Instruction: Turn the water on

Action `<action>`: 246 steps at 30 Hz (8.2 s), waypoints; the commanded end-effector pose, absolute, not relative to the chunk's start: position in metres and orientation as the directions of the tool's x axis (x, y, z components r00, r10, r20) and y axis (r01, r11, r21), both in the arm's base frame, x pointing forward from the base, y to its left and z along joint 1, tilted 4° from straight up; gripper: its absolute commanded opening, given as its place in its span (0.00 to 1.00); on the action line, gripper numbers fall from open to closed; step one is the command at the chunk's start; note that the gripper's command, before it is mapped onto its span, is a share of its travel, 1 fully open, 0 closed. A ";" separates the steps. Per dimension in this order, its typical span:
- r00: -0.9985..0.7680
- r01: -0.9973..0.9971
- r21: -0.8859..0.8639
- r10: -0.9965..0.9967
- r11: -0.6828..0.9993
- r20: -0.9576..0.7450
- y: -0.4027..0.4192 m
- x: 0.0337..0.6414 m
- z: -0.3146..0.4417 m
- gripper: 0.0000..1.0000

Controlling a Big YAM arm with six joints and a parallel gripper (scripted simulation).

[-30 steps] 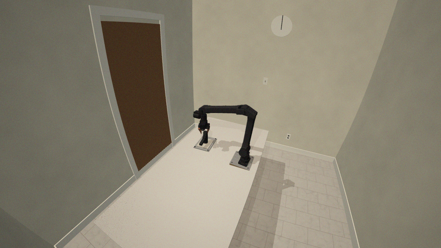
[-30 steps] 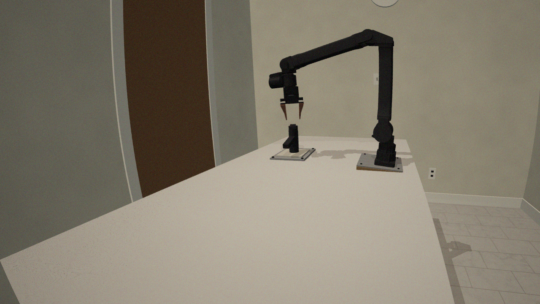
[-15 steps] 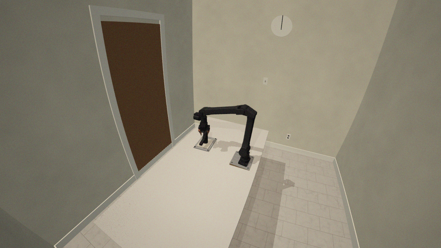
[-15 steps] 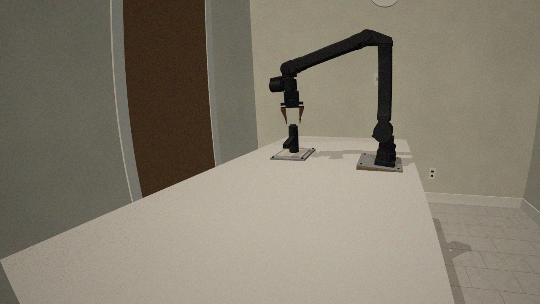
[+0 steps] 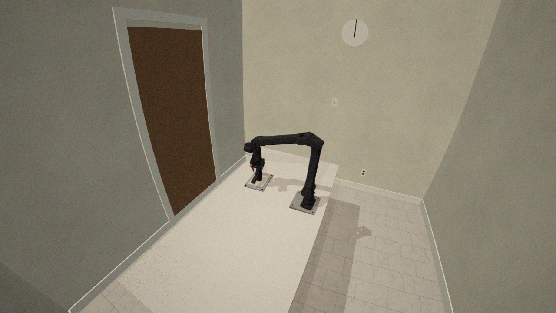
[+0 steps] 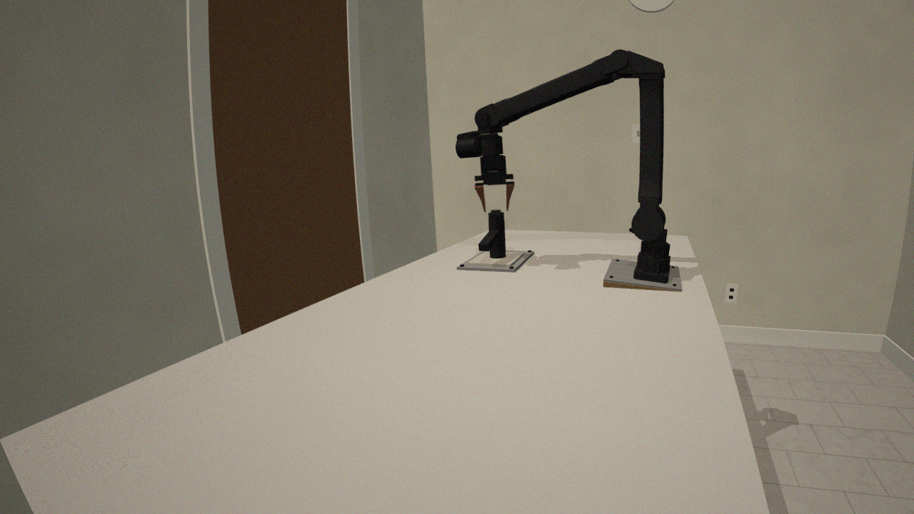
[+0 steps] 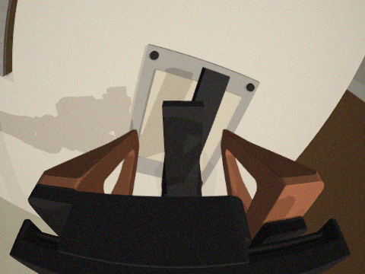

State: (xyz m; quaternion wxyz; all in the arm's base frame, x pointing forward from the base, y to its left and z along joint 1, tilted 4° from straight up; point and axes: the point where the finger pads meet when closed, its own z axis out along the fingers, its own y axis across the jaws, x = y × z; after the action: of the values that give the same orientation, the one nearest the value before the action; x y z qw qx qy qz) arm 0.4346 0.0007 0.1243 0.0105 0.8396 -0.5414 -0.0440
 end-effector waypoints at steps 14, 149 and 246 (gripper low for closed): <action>0.395 -0.918 0.029 -0.918 -0.396 -0.045 -0.003 0.446 0.133 0.62; 0.404 -0.915 -0.005 -0.914 -0.404 -0.029 -0.008 0.462 0.149 0.62; 0.402 -0.914 0.034 -0.914 -0.404 -0.048 -0.007 0.448 0.115 0.62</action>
State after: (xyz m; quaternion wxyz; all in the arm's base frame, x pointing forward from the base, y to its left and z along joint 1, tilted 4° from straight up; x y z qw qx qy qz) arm 0.4376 0.0005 0.1086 0.0106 0.8395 -0.5415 -0.0442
